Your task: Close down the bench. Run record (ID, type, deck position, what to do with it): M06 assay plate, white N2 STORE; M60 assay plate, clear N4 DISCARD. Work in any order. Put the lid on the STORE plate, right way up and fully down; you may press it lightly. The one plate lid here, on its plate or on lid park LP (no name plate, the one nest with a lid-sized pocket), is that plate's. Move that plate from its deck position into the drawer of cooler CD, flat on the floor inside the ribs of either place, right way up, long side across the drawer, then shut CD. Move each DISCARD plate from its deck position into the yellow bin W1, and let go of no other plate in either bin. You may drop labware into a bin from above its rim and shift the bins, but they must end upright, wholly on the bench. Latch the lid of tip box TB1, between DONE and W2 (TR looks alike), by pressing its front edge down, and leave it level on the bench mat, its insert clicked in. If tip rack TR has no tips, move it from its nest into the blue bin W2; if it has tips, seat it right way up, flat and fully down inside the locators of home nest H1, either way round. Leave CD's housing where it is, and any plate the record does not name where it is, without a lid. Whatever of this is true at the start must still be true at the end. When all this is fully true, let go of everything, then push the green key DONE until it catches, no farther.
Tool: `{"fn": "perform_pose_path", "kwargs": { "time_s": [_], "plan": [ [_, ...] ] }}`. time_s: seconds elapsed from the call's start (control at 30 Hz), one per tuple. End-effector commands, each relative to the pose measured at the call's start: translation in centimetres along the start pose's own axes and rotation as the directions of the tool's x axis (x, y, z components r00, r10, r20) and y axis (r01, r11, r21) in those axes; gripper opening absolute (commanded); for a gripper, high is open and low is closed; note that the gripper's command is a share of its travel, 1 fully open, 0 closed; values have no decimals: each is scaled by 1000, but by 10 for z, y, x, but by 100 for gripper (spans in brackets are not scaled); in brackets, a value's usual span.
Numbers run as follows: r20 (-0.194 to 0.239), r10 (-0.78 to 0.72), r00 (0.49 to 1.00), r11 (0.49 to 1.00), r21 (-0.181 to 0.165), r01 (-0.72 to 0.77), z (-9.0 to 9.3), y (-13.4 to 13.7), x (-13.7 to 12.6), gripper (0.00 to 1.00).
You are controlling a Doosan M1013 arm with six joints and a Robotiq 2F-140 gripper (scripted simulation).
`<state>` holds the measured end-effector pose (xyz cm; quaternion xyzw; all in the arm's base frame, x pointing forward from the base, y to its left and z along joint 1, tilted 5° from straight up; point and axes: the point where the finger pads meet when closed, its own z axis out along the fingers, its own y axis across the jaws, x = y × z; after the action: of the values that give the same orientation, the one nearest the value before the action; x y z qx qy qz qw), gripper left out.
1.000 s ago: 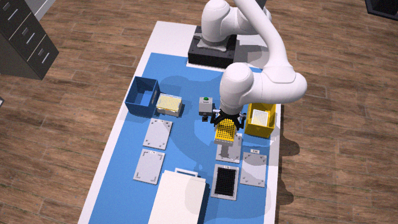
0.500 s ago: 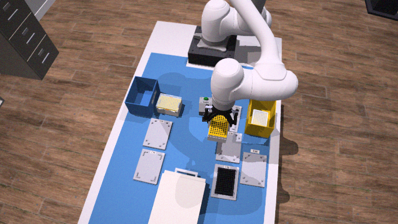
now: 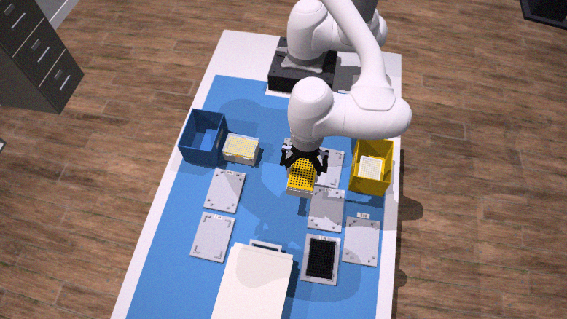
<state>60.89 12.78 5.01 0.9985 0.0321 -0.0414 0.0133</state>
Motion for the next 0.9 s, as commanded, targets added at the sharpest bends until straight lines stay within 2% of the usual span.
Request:
{"fn": "perform_pose_path", "kwargs": {
  "time_s": [0.0, 0.87],
  "plan": [
    [0, 0, 1000, 1000, 0, 0, 0, 9, -3, 0],
    [0, 0, 1000, 1000, 0, 0, 0, 65, -23, 0]
  ]
}}
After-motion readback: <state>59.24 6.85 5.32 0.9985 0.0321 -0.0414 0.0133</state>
